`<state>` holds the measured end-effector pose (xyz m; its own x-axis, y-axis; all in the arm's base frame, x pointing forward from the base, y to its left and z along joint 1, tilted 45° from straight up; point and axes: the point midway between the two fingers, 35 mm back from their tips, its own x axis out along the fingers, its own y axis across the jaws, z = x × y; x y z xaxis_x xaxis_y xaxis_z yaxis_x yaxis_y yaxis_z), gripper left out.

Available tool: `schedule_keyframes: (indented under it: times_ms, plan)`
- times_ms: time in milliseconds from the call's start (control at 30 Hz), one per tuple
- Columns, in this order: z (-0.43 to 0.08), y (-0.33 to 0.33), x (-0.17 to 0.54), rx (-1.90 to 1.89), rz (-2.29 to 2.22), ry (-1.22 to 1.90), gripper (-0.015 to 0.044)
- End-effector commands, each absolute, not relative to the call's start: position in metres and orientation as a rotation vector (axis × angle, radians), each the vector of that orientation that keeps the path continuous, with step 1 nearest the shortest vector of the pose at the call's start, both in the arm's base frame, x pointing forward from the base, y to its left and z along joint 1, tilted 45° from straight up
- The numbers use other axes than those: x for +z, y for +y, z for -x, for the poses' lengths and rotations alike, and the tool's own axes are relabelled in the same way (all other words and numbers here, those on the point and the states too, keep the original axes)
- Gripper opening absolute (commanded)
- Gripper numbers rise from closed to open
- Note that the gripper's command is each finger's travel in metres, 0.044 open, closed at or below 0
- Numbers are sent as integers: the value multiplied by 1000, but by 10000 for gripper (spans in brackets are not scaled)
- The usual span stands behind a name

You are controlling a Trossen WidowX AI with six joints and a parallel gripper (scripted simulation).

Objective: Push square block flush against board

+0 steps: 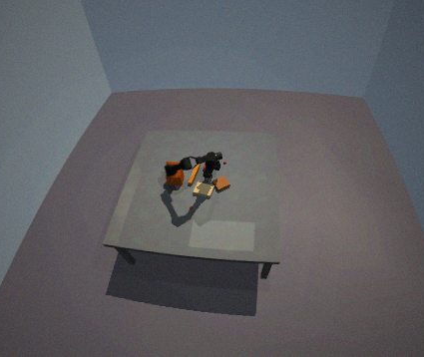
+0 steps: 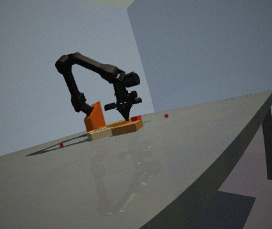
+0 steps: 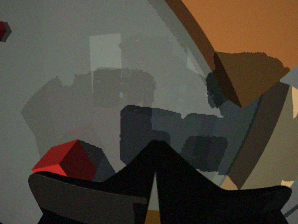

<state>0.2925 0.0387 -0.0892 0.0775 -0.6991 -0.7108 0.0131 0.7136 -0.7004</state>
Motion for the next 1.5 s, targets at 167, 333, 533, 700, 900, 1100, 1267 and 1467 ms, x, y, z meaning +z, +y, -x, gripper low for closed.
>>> schedule_keyframes:
  times_ms: [167,333,533,700,900,1100,1267,1467]
  plan:
    - [-297,58,-73,-551,625,1382,0]
    - [-296,52,-67,-438,759,1440,0]
    - [-294,45,-59,-291,925,1502,0]
    - [-292,39,-53,-163,1062,1547,0]
    - [-289,32,-46,-1,1224,1591,0]
    - [-286,25,-39,168,1383,1624,0]
    - [-284,19,-34,315,1513,1642,0]
    - [-281,13,-29,468,1641,1652,0]
